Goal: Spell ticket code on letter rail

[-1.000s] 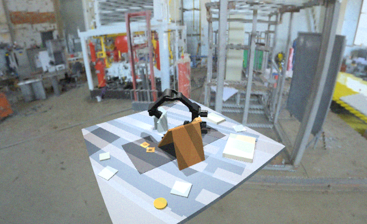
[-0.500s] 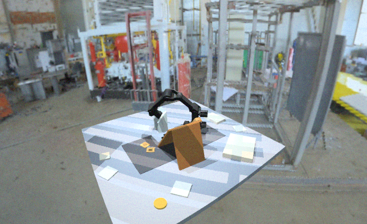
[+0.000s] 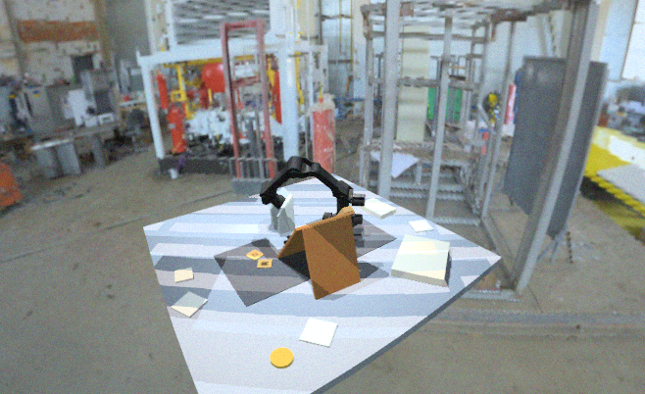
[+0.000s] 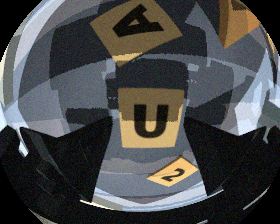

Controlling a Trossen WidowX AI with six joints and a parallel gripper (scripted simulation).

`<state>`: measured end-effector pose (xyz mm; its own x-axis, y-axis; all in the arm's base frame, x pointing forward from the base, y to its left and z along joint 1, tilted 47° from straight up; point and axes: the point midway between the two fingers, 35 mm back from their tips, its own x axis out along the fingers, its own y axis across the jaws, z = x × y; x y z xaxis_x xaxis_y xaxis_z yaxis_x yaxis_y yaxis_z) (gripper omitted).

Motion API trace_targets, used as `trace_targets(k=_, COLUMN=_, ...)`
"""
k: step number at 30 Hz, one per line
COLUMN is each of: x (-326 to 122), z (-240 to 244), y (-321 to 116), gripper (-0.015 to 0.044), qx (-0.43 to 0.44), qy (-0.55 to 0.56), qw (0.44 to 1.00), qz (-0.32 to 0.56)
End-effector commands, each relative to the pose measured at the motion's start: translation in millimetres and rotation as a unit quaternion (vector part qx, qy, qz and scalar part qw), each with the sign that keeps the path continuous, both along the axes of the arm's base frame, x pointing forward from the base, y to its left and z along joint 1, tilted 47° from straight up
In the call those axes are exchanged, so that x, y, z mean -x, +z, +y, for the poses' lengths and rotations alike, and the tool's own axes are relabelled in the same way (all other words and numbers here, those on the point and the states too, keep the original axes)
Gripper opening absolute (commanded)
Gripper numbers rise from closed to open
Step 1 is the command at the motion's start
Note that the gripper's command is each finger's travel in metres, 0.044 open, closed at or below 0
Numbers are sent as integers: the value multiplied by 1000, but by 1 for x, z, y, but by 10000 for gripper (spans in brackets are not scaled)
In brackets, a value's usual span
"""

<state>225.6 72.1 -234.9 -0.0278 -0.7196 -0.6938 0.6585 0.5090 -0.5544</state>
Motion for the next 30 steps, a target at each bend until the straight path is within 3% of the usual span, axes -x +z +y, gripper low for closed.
trace_targets(k=1, x=1, z=-2, y=0, gripper=340, qx=2, qy=1, qw=1000, qz=1)
trace_targets(k=5, x=1, z=-2, y=0, gripper=340, qx=2, qy=1, qw=1000, qz=1)
trace_targets(k=21, x=0, z=-1, y=-1, gripper=233, qx=2, qy=1, qw=1000, qz=1)
trace_targets(k=30, x=1, z=4, y=5, gripper=0, qx=1, qy=1, qw=1000, qz=1)
